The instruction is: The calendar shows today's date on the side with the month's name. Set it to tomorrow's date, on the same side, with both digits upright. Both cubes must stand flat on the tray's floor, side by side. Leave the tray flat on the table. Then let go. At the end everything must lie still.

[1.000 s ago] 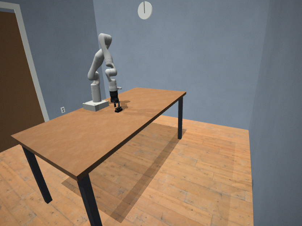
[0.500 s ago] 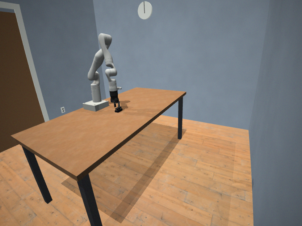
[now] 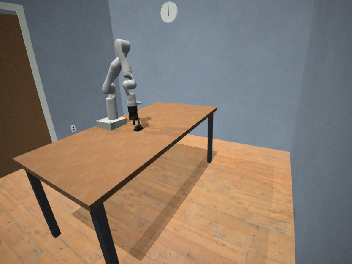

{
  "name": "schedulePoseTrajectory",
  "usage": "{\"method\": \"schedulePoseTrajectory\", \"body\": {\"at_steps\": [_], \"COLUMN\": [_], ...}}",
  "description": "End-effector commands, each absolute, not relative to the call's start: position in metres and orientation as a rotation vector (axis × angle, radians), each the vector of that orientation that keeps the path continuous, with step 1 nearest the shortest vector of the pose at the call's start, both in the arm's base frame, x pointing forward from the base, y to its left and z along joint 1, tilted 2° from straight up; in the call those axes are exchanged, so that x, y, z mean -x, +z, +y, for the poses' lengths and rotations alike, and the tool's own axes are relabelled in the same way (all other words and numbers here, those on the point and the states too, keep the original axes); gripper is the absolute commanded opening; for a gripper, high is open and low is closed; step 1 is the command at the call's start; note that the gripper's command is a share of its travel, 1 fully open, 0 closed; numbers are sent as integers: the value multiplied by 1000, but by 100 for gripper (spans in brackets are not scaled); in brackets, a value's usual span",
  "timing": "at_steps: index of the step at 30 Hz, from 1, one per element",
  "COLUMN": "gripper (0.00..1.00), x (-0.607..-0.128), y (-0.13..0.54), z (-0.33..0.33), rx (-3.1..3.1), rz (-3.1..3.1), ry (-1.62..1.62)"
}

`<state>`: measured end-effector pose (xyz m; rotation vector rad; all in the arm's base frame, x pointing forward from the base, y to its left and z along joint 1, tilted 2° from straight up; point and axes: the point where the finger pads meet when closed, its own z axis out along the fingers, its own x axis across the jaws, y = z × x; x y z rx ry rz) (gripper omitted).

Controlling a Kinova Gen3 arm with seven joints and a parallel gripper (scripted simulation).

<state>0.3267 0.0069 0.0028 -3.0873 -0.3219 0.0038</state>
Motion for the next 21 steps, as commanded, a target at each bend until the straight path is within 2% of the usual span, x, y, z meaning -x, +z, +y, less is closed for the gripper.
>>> {"method": "schedulePoseTrajectory", "body": {"at_steps": [1, 21], "gripper": [87, 87], "x": [-327, -327], "y": [2, -22], "z": [7, 8], "rx": [3087, 3087], "rz": [-322, -322], "ry": [2, 2]}}
